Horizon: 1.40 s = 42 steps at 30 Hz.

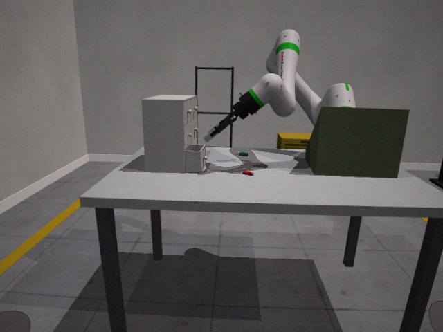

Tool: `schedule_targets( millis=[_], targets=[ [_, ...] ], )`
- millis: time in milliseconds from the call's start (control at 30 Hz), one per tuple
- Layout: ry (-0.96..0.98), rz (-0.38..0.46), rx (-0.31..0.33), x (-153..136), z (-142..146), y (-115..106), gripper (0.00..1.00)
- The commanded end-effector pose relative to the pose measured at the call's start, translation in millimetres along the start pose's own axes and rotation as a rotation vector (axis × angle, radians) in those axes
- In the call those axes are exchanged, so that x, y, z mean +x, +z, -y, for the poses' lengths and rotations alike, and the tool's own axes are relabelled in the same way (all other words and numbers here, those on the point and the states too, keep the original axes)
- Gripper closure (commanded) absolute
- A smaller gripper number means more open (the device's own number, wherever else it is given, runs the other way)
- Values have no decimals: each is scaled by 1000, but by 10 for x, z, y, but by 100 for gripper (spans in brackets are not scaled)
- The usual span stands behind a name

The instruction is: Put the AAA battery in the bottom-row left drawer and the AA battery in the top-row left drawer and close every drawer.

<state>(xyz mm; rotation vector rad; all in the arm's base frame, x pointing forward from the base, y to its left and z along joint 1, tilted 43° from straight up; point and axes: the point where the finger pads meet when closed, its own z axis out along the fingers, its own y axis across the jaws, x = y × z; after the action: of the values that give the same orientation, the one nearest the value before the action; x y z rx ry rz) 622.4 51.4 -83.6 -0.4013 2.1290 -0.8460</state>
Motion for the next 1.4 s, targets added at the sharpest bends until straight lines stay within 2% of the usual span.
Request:
schedule_targets(
  millis=[0,67,567,933,1367],
  targets=[
    [1,0,0,156,0,-219,0],
    [1,0,0,156,0,-219,0],
    [1,0,0,685,0,-928,0],
    [1,0,0,803,-1,-1086,0],
    [0,-3,0,812,1,-1100,0]
  ],
)
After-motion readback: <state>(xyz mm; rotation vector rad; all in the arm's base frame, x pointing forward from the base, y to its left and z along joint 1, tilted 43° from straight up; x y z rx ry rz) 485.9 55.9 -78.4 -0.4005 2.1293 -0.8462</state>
